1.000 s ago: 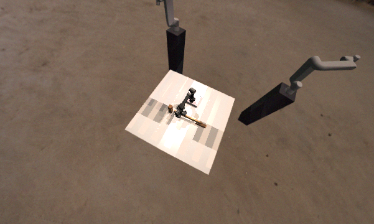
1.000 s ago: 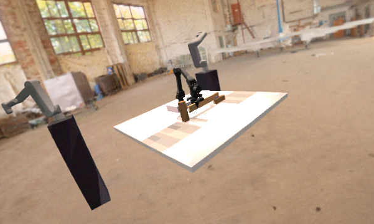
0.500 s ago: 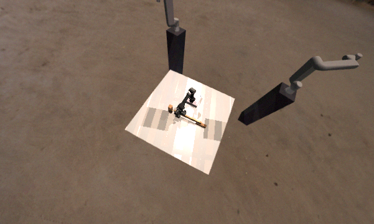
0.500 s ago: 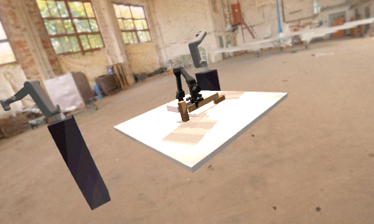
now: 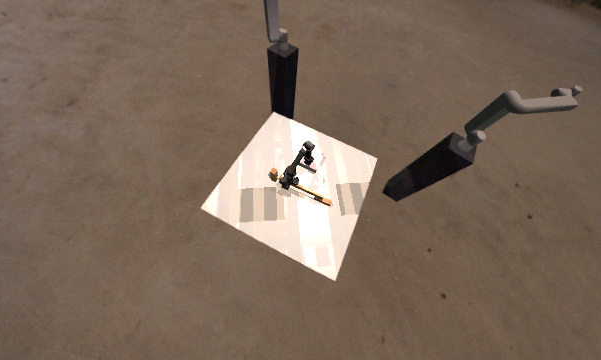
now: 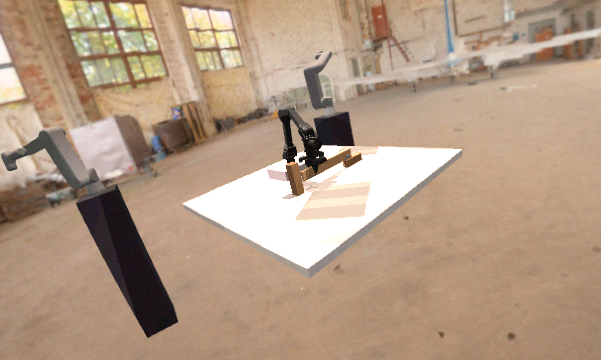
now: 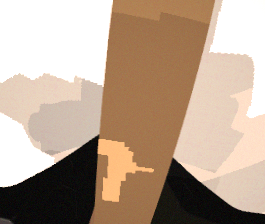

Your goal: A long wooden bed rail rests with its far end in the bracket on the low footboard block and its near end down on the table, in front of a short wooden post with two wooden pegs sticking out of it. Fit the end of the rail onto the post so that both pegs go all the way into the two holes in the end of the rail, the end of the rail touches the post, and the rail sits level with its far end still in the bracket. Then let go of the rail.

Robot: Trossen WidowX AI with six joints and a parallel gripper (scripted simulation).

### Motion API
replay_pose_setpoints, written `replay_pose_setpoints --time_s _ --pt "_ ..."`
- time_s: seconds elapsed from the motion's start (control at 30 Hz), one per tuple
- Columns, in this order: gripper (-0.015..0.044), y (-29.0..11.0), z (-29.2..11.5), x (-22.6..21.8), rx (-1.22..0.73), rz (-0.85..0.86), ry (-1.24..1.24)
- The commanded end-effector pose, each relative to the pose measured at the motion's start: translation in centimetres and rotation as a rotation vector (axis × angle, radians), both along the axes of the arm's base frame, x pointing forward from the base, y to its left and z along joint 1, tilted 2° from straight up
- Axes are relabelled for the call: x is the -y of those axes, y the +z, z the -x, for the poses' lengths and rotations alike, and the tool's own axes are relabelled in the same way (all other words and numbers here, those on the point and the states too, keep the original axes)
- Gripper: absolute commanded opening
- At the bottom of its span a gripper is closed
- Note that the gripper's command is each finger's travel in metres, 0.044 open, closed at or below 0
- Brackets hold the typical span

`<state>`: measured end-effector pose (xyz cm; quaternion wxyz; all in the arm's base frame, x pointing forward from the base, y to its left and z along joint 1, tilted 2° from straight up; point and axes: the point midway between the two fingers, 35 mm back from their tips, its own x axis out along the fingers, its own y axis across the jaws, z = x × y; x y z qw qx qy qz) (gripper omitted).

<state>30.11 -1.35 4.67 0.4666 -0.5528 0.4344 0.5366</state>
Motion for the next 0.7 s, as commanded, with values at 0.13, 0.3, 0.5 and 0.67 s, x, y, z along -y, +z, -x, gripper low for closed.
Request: replay_pose_setpoints --time_s 0.13,0.3,0.5,0.67 --pt "0.0 0.01 -0.14 0.31 0.004 0.0 0.003" --pt "0.0 0.03 -0.17 0.46 0.004 0.001 0.003" --pt "0.0 0.08 -0.2 0.64 0.004 0.001 0.003" --pt "0.0 0.13 -0.23 0.8 0.004 0.001 0.003"
